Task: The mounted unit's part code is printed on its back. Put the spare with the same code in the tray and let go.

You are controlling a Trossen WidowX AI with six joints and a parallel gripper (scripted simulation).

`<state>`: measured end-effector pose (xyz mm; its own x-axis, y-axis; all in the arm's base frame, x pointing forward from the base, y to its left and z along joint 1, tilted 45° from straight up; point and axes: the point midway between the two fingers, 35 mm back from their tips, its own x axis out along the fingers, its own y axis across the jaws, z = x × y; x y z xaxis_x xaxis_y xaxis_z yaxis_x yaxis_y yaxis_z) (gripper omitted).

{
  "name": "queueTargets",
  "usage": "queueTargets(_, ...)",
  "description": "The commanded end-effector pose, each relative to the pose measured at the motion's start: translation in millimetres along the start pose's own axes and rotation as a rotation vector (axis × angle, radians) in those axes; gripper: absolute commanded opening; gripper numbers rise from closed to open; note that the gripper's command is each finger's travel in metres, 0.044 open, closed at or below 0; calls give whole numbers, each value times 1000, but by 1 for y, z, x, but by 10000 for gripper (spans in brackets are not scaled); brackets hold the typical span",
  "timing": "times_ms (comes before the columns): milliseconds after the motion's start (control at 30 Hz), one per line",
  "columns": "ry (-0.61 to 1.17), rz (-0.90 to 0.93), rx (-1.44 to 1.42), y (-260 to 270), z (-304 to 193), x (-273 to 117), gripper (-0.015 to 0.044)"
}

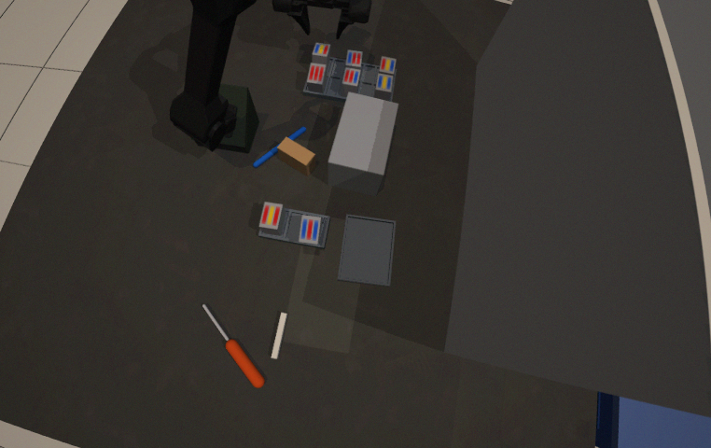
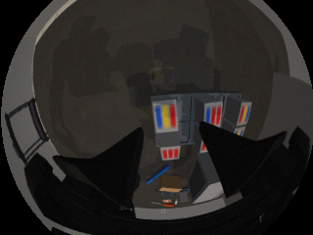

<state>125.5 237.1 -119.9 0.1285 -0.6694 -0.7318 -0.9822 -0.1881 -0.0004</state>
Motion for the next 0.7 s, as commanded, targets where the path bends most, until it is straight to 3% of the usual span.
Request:
queueTargets(0,13,2,-8,1,-2,9,300)
queueTargets(667,13,1,-8,1,-3,42,300)
